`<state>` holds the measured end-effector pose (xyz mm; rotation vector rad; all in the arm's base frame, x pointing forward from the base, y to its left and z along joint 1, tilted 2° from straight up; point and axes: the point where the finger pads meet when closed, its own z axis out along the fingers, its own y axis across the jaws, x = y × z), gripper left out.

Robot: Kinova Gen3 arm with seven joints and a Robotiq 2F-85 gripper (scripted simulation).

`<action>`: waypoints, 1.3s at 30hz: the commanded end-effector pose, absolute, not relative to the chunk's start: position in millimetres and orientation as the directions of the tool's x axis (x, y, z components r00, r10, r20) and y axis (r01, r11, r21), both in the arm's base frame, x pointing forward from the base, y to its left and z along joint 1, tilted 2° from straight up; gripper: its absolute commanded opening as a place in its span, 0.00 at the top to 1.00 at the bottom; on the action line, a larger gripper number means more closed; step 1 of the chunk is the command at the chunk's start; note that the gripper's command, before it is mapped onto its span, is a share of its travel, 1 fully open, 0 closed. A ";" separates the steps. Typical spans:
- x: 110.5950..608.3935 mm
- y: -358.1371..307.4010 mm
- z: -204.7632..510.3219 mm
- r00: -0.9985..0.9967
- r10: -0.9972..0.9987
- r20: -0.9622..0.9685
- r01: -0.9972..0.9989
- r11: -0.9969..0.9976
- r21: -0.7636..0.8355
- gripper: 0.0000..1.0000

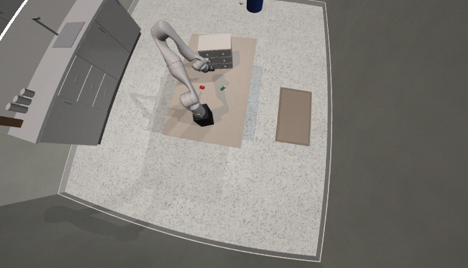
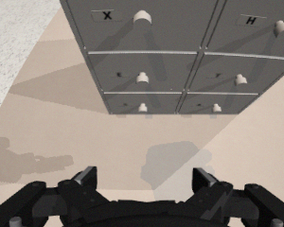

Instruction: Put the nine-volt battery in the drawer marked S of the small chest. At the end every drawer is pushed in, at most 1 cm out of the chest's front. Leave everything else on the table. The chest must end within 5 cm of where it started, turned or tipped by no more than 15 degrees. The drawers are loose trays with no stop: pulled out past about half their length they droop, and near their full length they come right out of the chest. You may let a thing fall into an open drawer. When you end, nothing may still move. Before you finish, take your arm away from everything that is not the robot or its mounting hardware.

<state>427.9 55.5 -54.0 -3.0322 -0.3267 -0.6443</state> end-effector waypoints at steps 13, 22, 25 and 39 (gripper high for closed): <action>430.4 57.8 -90.3 0.812 0.201 0.548 0.220 -0.975 0.031 0.00; 442.2 59.9 -105.0 0.737 0.187 0.650 0.220 -0.975 0.031 0.00; 445.5 60.5 -109.1 0.712 0.183 0.678 0.220 -0.975 0.031 0.00; 455.2 62.3 -121.2 0.638 0.168 0.752 0.220 -0.975 0.032 0.00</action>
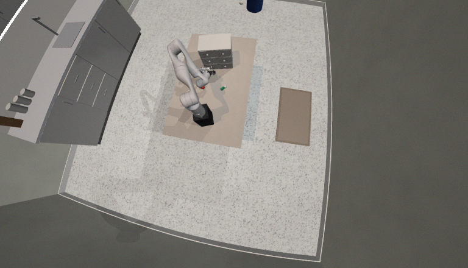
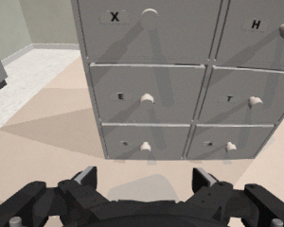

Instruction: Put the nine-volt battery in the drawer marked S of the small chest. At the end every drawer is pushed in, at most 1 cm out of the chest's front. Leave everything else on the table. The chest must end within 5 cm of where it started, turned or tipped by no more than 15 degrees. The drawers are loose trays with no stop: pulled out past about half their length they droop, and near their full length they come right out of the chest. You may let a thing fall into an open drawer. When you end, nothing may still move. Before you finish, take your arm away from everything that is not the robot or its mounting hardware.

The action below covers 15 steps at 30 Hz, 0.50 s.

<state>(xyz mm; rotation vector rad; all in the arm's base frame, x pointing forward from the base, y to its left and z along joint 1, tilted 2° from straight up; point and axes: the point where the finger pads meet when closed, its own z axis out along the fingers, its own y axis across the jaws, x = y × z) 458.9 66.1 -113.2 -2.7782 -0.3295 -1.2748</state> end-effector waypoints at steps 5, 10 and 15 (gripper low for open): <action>456.9 62.6 -123.4 0.623 0.165 0.764 0.220 -0.975 0.032 0.00; 457.3 62.6 -124.0 0.619 0.165 0.768 0.220 -0.975 0.032 0.00; 457.5 62.6 -124.3 0.617 0.164 0.769 0.220 -0.975 0.032 0.00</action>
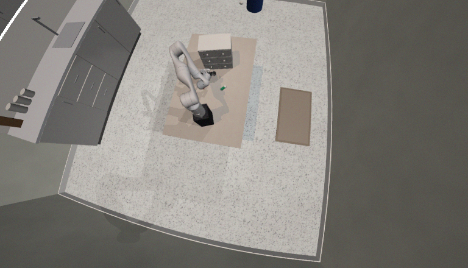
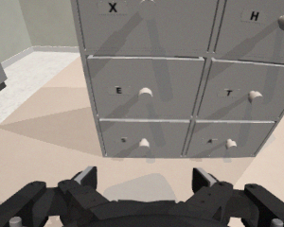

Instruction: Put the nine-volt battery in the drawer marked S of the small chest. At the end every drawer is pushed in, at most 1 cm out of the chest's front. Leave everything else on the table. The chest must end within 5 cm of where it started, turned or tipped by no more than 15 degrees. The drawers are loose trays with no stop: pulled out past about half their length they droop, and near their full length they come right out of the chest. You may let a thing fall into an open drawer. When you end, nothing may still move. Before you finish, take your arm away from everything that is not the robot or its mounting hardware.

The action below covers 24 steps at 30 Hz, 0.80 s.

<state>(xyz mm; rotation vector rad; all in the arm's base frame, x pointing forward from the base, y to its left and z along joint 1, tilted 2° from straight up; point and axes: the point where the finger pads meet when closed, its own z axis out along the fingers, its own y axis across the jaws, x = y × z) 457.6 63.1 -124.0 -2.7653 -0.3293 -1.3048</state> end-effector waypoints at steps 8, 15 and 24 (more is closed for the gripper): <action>457.5 62.6 -124.3 0.617 0.164 0.769 0.220 -0.975 0.032 0.67; 457.5 62.6 -124.3 0.617 0.164 0.769 0.220 -0.975 0.032 0.67; 457.8 62.7 -124.7 0.617 0.164 0.769 0.220 -0.975 0.032 0.67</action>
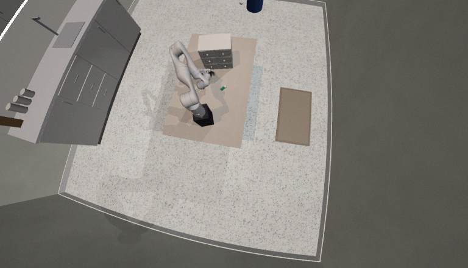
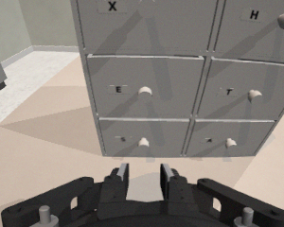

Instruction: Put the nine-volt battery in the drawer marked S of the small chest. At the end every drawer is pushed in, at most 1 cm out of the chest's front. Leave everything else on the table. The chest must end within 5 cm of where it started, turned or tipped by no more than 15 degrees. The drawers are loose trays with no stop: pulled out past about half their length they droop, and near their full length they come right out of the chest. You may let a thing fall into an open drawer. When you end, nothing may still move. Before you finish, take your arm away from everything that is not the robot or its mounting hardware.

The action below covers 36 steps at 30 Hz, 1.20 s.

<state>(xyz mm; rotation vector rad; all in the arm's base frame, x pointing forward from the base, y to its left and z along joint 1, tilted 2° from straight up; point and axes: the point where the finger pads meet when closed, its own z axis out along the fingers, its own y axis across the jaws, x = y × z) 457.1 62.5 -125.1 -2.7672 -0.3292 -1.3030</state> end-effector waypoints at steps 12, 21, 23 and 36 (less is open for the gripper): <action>474.1 65.7 -144.7 0.617 0.164 0.769 0.220 -0.975 0.032 0.67; 496.8 69.9 -172.7 0.617 0.164 0.769 0.220 -0.975 0.032 0.67; 503.1 71.1 -180.5 0.617 0.164 0.769 0.220 -0.975 0.032 0.67; 521.8 74.6 -203.5 0.617 0.164 0.769 0.220 -0.975 0.032 0.67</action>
